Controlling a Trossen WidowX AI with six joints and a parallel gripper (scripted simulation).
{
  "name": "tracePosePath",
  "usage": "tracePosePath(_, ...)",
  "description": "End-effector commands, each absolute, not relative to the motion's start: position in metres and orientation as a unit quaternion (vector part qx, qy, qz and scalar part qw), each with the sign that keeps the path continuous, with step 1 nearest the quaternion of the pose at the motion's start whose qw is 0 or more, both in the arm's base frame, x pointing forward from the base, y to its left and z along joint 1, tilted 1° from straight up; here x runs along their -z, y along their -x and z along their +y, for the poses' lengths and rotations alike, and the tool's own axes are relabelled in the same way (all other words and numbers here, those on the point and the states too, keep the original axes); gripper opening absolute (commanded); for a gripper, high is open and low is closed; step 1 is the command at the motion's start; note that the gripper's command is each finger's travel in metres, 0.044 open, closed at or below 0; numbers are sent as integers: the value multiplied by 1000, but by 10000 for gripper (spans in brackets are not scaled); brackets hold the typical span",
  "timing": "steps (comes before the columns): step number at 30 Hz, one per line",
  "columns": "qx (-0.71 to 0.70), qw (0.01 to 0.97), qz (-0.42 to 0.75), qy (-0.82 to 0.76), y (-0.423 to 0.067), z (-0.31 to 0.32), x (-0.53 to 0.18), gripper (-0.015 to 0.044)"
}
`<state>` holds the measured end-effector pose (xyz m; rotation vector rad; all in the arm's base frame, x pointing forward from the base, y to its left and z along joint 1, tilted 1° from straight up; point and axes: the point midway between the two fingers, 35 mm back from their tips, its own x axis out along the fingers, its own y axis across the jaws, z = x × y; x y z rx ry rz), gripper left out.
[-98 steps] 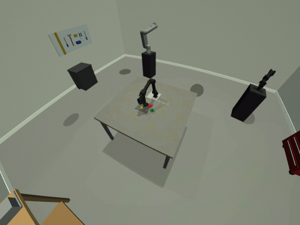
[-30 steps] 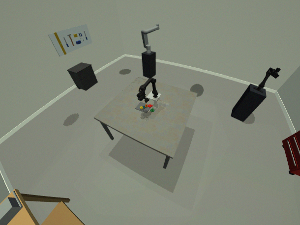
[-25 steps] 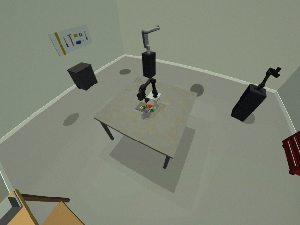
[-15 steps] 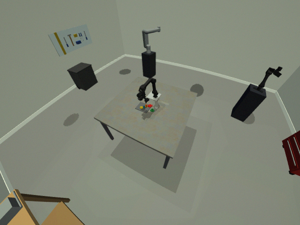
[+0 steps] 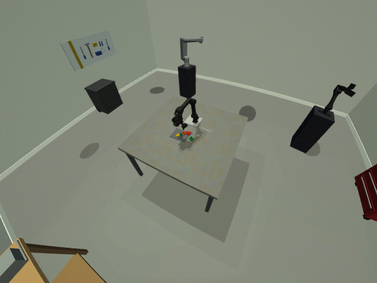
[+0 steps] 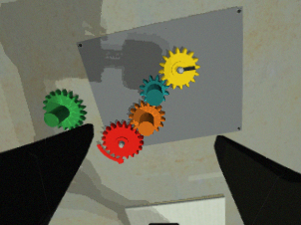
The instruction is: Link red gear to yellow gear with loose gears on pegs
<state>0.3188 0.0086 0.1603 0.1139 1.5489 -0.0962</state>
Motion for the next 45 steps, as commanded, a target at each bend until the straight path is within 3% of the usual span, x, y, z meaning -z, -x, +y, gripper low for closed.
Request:
tracePosePath(1, 42, 712, 699, -50, -318, 9, -161, 440)
tracePosePath(11, 41, 712, 699, -48, -318, 13, -161, 440)
tracePosePath(18, 27, 716, 697, -30, -302, 95, -174, 440)
tracePosePath(32, 34, 708, 704, -56, -171, 260, -205, 440)
tracePosePath(45, 35, 707, 704, -57, -163, 265, -206, 440)
